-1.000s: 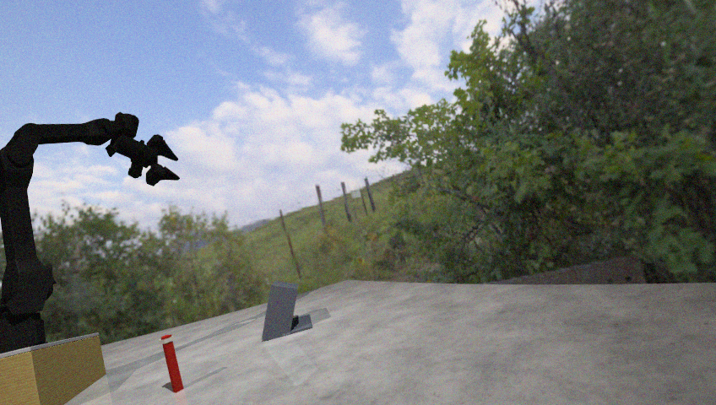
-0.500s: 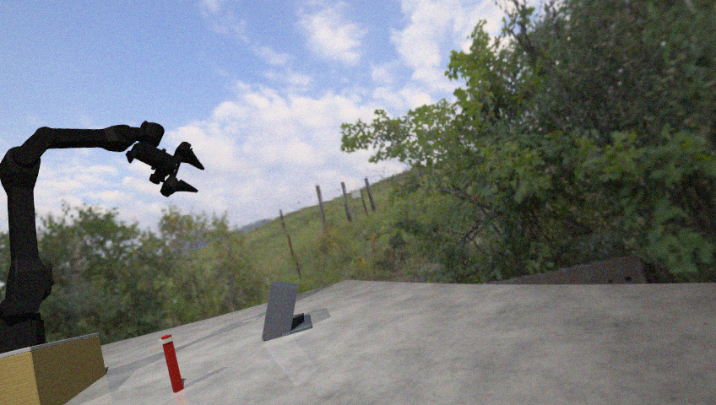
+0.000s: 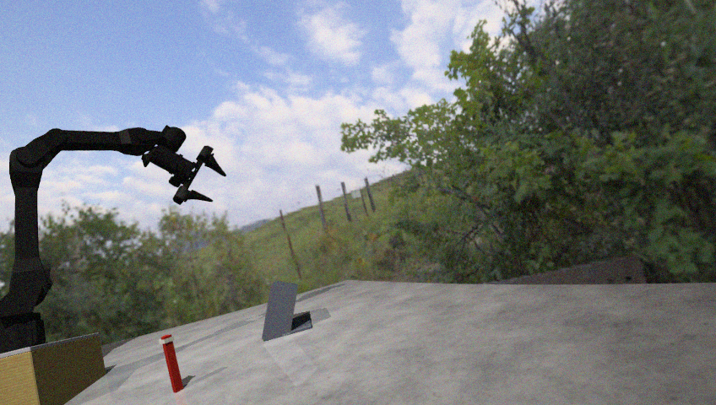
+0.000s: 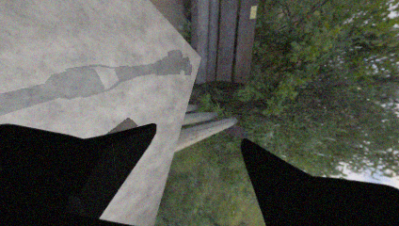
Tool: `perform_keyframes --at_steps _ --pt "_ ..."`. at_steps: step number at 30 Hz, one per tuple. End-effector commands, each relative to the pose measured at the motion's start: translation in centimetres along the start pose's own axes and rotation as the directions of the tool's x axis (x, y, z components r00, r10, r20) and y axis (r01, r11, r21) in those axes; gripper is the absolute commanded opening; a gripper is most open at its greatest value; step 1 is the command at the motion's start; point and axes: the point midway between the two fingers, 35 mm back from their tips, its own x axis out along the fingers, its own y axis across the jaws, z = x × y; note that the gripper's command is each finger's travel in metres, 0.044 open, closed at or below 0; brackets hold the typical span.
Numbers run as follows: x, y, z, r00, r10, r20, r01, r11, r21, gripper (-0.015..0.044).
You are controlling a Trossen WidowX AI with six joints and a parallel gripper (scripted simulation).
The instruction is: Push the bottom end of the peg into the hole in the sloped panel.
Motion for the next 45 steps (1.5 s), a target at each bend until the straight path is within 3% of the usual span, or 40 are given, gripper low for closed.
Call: perform_keyframes --at_steps 1,20,45 --pt "1.3 1.0 -1.9 0.998 0.042 -0.041 -0.038 0.996 0.083 0.0440" --pt "5.2 5.9 -12.8 0.946 0.236 -0.222 -0.087 0.845 0.527 0.0440" --pt "5.0 14.4 -26.3 0.794 0.500 -0.345 0.158 0.378 0.912 0.0440"
